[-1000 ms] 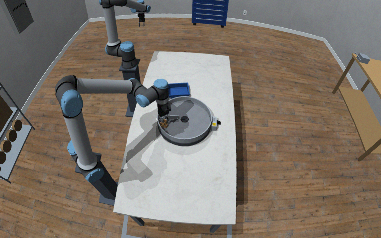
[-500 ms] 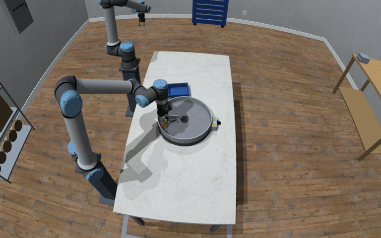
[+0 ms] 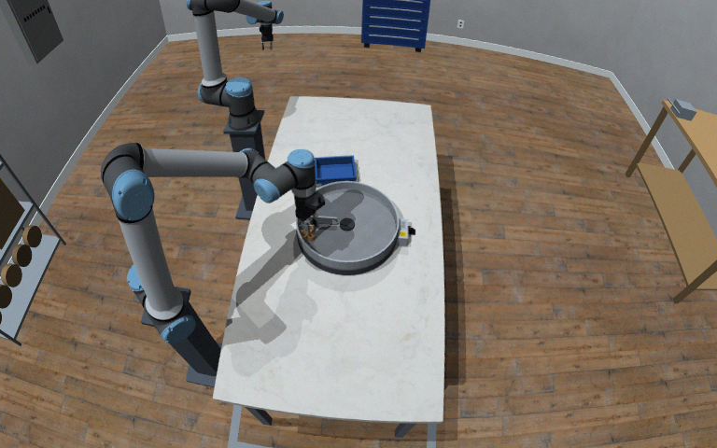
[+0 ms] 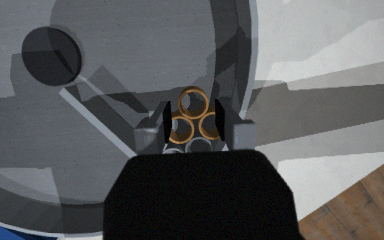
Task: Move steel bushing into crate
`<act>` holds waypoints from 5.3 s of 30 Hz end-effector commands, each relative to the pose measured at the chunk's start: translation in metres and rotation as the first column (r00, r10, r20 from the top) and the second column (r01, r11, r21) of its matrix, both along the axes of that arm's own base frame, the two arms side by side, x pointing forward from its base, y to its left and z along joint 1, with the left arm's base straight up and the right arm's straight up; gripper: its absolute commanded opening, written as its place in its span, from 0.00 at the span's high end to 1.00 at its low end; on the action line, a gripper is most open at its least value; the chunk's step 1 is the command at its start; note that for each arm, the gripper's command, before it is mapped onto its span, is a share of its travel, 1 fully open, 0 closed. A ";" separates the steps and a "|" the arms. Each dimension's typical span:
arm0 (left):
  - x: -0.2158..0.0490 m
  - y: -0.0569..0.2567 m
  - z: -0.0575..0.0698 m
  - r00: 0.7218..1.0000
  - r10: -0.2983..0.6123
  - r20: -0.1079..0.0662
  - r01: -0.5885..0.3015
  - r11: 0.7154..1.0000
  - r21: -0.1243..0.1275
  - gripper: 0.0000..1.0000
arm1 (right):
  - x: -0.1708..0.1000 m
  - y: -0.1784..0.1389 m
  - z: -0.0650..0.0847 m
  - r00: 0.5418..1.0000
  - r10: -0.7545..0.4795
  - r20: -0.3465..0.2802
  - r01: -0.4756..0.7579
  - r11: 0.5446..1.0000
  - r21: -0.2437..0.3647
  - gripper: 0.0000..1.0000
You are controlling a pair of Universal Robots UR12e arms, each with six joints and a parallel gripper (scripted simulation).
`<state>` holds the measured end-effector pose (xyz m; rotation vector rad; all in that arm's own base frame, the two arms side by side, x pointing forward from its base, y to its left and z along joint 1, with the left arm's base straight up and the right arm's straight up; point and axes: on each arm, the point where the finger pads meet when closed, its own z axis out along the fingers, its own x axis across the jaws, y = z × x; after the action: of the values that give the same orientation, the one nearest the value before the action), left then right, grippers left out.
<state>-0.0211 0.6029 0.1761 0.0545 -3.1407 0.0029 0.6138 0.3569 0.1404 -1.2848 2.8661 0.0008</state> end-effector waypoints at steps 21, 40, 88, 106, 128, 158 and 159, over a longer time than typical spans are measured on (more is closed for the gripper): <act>0.000 0.001 0.001 1.000 0.000 0.000 0.000 1.000 0.002 0.00 | 0.000 0.000 0.001 0.996 0.094 0.001 -0.094 0.996 0.001 0.24; 0.000 0.001 0.001 1.000 0.000 0.000 0.000 1.000 0.002 0.00 | 0.000 0.000 0.001 0.995 0.103 0.001 -0.103 0.995 0.001 0.24; 0.000 0.001 0.001 1.000 0.000 0.000 0.000 1.000 0.002 0.00 | 0.001 0.000 0.001 0.995 0.104 0.001 -0.104 0.995 0.001 0.24; 0.000 0.001 0.001 1.000 0.000 0.000 0.000 1.000 0.002 0.00 | 0.001 0.000 0.001 0.995 0.104 0.001 -0.104 0.995 0.001 0.24; 0.000 0.001 0.001 1.000 0.000 0.000 0.000 1.000 0.002 0.00 | 0.001 0.000 -0.020 0.995 0.104 0.001 -0.104 0.995 0.001 0.24; 0.000 0.001 0.001 1.000 0.000 0.000 0.000 1.000 0.002 0.00 | 0.001 0.000 -0.022 0.995 0.104 0.001 -0.104 0.995 0.001 0.24; 0.000 0.001 0.001 1.000 0.000 0.000 0.000 1.000 0.002 0.00 | 0.001 0.000 -0.022 0.995 0.104 0.001 -0.104 0.995 0.001 0.24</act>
<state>-0.0211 0.6029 0.1761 0.0545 -3.1407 0.0029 0.6144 0.3562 0.1174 -1.4319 2.7958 0.0015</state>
